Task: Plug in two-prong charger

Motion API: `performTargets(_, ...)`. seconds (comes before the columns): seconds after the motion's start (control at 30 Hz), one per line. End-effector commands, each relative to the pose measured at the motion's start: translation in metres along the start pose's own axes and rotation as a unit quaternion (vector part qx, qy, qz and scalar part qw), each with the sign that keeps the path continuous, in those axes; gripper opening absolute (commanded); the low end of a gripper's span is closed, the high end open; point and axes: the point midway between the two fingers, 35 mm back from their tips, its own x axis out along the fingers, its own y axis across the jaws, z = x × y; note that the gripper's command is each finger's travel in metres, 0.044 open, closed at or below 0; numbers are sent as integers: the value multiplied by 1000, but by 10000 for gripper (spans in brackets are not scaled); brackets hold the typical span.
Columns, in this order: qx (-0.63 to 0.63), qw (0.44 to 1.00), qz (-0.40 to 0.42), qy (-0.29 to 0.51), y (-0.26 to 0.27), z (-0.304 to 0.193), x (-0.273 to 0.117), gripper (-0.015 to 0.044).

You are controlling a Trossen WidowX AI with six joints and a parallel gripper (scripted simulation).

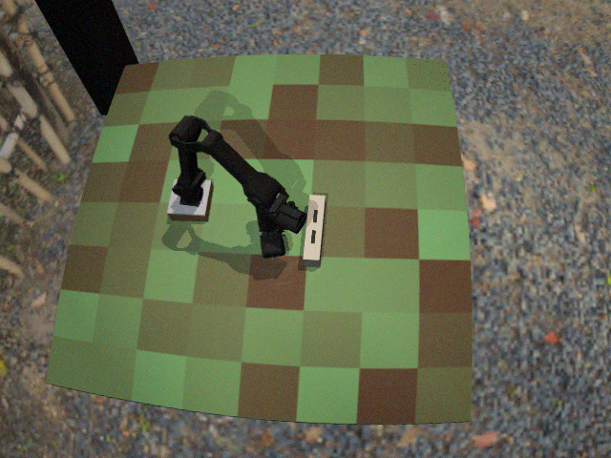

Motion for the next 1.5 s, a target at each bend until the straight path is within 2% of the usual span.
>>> performTargets(0.0, 37, 999, 6, 3, 0, -1, 6, 0)
performTargets(0.27, 99, 995, 10, 4, -1, -1, 12, 0)
performTargets(1.47, 125, 992, 11, 3, -14, 35, 11, 0)
